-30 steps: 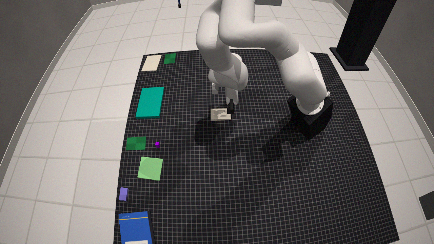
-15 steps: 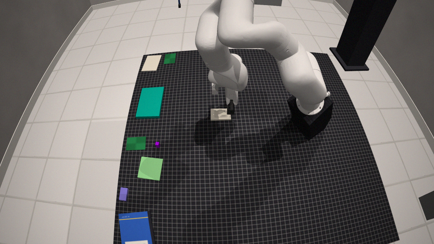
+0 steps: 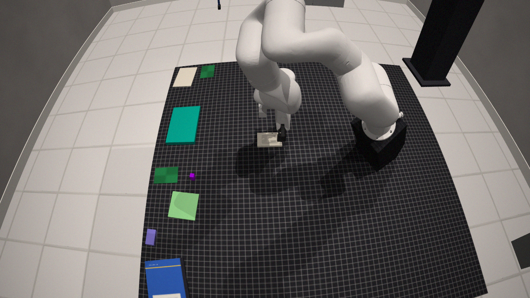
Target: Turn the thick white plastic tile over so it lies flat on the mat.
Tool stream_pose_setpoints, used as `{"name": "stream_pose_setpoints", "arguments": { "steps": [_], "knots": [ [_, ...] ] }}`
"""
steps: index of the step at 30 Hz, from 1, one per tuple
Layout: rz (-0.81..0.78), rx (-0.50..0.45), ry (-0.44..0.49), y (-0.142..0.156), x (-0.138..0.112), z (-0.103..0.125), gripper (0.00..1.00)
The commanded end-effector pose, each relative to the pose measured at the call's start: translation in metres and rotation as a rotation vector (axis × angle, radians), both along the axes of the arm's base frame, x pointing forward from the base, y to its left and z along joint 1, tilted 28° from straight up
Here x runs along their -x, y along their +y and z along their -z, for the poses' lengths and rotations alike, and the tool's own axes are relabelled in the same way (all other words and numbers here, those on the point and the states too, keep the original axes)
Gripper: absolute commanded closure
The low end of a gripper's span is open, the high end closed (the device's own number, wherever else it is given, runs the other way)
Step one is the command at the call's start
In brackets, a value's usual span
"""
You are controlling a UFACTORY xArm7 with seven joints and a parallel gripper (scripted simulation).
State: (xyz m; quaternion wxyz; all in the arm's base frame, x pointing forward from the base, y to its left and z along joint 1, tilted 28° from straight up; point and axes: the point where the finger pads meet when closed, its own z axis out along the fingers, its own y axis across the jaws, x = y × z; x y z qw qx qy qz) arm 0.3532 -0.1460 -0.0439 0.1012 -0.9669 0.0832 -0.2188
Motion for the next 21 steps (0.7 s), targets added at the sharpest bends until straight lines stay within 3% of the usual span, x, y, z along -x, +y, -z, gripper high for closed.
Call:
{"name": "stream_pose_setpoints", "arguments": {
  "steps": [1,21],
  "knots": [
    [0.002,0.001,-0.001,0.0,-0.003,0.004,0.13],
    [0.002,0.001,-0.001,0.003,-0.01,0.019,0.13]
  ]
}}
